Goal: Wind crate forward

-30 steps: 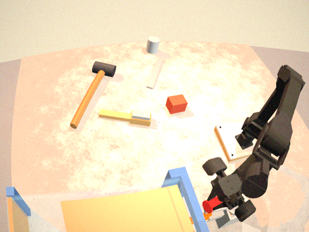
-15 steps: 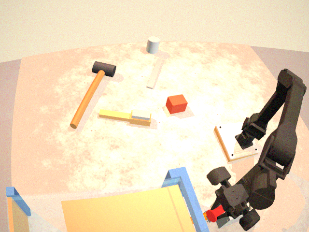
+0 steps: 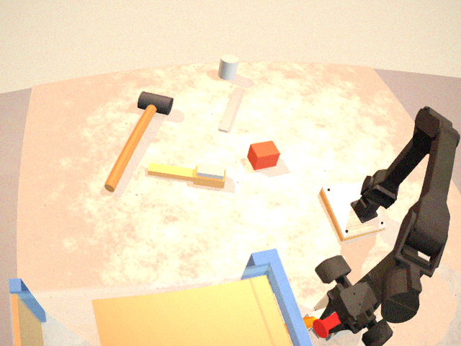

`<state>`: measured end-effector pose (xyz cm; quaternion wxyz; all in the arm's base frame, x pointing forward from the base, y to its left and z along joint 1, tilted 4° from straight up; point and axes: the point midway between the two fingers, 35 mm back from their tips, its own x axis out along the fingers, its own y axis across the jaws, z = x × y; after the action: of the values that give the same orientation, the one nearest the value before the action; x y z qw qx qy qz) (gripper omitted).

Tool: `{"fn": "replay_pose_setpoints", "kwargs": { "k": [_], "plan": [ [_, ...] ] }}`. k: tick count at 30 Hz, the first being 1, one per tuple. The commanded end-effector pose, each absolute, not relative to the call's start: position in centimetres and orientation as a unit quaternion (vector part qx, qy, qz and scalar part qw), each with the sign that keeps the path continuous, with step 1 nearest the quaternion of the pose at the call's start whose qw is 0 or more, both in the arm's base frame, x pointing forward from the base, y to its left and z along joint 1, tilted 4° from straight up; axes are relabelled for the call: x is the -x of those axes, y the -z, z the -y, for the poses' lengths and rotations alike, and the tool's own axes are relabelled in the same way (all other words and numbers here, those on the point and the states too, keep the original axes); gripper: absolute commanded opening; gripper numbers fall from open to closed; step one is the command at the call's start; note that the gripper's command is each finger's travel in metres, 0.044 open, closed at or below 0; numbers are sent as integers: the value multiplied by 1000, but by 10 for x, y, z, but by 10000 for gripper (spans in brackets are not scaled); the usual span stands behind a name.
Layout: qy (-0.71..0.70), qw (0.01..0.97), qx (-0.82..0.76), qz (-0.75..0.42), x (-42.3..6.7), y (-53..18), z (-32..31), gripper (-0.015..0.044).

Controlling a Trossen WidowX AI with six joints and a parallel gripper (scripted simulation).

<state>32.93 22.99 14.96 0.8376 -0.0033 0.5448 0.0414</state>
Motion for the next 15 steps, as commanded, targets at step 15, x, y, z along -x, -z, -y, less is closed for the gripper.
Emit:
{"fn": "replay_pose_setpoints", "kwargs": {
  "k": [15],
  "plan": [
    [-64, 832, 0, -551, -309, -150, -271, 0]
  ]
}}
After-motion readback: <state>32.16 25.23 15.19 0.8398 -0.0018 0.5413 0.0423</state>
